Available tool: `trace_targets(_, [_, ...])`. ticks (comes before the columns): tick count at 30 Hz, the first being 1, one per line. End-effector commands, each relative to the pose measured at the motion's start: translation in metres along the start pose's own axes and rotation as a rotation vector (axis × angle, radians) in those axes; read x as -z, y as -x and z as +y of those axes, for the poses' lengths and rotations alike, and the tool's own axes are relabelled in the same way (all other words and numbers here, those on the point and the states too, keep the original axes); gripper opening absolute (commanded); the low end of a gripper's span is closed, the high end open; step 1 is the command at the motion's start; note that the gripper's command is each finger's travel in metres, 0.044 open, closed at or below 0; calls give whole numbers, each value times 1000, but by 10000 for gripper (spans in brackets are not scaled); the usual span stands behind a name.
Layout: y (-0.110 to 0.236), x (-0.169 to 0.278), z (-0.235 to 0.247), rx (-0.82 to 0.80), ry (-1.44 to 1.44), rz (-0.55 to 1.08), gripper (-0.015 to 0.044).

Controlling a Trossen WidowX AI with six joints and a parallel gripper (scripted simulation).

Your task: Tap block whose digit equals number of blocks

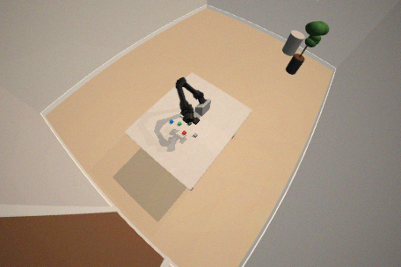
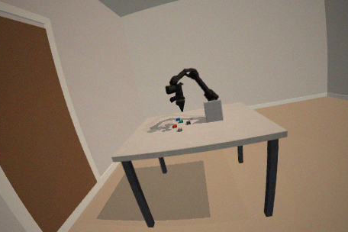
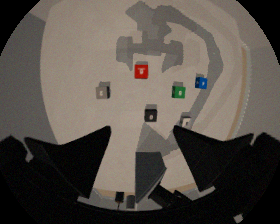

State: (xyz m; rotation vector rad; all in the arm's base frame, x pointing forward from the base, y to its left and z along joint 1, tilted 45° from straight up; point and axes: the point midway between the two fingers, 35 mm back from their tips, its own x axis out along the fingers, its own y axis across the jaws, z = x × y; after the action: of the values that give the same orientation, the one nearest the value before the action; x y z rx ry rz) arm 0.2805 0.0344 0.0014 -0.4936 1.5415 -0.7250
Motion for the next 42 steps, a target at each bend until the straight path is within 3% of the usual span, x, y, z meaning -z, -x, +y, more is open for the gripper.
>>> trace_targets(1, [3,-18,39,-5,4,0,400])
trace_targets(7, [-3,-39,105,-7,2,-2,400])
trace_targets(27, [-3,-39,107,-7,1,-2,400])
trace_targets(29, [-3,-47,94,-9,2,-2,400])
trace_targets(34, [-4,-84,6,-2,1,-2,400])
trace_targets(42, [-5,-86,-2,0,1,-2,400])
